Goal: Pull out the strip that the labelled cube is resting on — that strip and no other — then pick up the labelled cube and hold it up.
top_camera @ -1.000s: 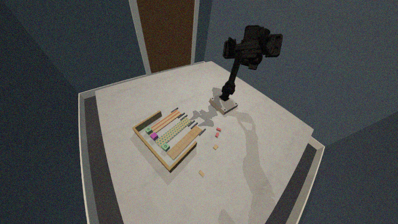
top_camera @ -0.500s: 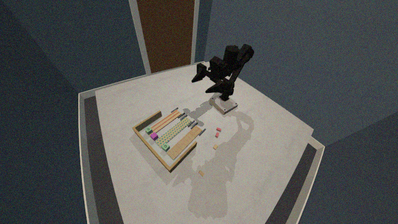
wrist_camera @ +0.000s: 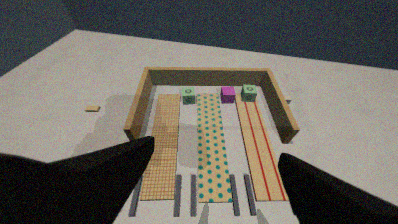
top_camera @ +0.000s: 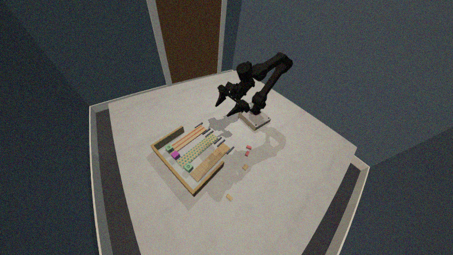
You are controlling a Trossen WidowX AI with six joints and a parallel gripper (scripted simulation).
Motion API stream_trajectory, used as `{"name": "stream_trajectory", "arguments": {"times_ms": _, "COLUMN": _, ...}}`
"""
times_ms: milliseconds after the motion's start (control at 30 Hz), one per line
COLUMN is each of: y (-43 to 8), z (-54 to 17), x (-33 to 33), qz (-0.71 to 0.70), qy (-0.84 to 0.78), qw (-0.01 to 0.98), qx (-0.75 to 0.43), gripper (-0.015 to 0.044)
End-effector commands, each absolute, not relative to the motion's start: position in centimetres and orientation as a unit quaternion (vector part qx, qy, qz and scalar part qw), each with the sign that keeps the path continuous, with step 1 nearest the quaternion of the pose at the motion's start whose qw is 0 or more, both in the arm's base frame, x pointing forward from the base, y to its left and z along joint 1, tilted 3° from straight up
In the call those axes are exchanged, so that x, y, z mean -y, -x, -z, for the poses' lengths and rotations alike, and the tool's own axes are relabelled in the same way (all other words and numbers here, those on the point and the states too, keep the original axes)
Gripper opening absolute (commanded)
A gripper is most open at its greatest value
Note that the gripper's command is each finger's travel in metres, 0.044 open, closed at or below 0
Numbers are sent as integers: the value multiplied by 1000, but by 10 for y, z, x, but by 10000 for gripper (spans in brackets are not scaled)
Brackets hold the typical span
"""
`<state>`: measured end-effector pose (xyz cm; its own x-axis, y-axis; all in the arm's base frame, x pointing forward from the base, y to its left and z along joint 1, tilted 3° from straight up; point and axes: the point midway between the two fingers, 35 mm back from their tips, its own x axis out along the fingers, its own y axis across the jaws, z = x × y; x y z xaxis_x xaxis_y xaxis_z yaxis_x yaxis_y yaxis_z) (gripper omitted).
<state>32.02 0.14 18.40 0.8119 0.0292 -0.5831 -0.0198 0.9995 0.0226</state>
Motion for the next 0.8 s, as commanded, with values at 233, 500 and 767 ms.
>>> {"name": "stream_trajectory", "arguments": {"times_ms": 233, "y": -317, "z": -179, "x": -1, "qz": -16, "qy": -8, "qw": 949, "qx": -316, "gripper": 400}}
{"name": "stream_trajectory", "arguments": {"times_ms": 500, "y": -331, "z": -174, "x": 11, "qz": -9, "qy": 11, "qw": 932, "qx": -362, "gripper": 295}}
{"name": "stream_trajectory", "arguments": {"times_ms": 767, "y": -368, "z": -143, "x": 54, "qz": -2, "qy": 46, "qw": 861, "qx": -507, "gripper": 85}}
